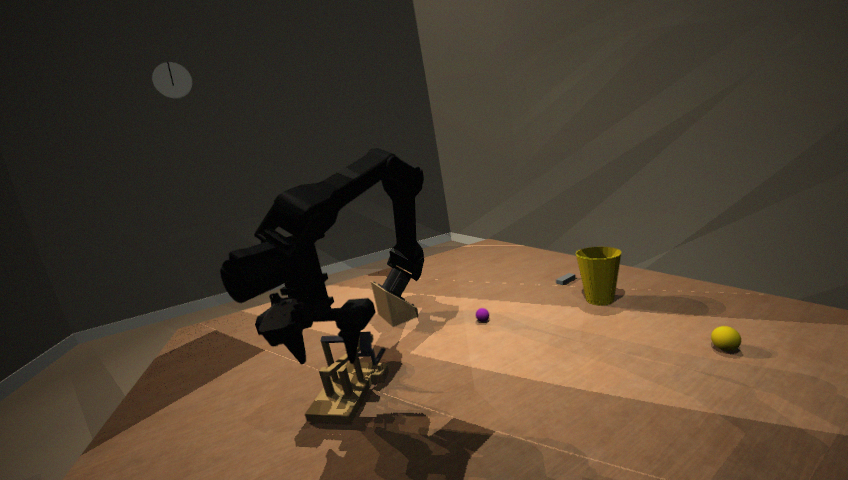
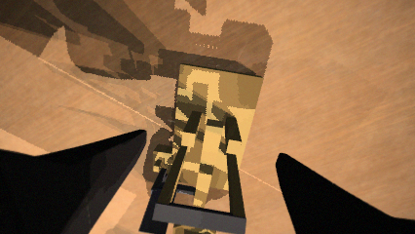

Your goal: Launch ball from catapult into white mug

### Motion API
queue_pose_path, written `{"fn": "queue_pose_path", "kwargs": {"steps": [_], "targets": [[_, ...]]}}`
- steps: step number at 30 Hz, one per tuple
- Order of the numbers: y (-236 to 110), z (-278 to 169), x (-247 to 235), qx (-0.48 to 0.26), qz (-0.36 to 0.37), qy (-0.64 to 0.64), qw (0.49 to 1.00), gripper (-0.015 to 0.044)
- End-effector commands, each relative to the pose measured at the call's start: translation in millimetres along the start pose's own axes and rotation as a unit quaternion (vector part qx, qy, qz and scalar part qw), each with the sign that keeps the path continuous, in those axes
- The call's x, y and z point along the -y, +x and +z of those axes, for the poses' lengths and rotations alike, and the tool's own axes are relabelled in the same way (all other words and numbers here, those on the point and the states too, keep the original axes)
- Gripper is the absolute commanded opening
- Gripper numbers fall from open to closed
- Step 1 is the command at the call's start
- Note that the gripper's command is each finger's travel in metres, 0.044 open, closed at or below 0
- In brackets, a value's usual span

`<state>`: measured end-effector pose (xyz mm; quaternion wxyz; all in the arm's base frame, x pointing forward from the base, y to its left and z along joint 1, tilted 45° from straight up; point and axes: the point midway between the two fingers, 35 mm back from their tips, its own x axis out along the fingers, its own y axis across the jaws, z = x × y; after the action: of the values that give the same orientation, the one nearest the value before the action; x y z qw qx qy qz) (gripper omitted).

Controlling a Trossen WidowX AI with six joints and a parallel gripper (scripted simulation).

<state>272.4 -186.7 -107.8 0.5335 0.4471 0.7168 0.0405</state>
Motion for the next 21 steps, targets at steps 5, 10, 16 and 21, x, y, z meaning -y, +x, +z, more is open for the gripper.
{"fn": "queue_pose_path", "kwargs": {"steps": [5,10,16,21], "targets": [[10.5,0.3,0.6,0.003,0.003,0.003,1.000,0.0440],[18.8,0.8,0.4,0.003,0.003,0.003,1.000,0.0440],[28.6,1.0,0.2,0.003,0.003,0.003,1.000,0.0440],[36.8,1.0,0.1,0.003,0.003,0.003,1.000,0.0440]]}}
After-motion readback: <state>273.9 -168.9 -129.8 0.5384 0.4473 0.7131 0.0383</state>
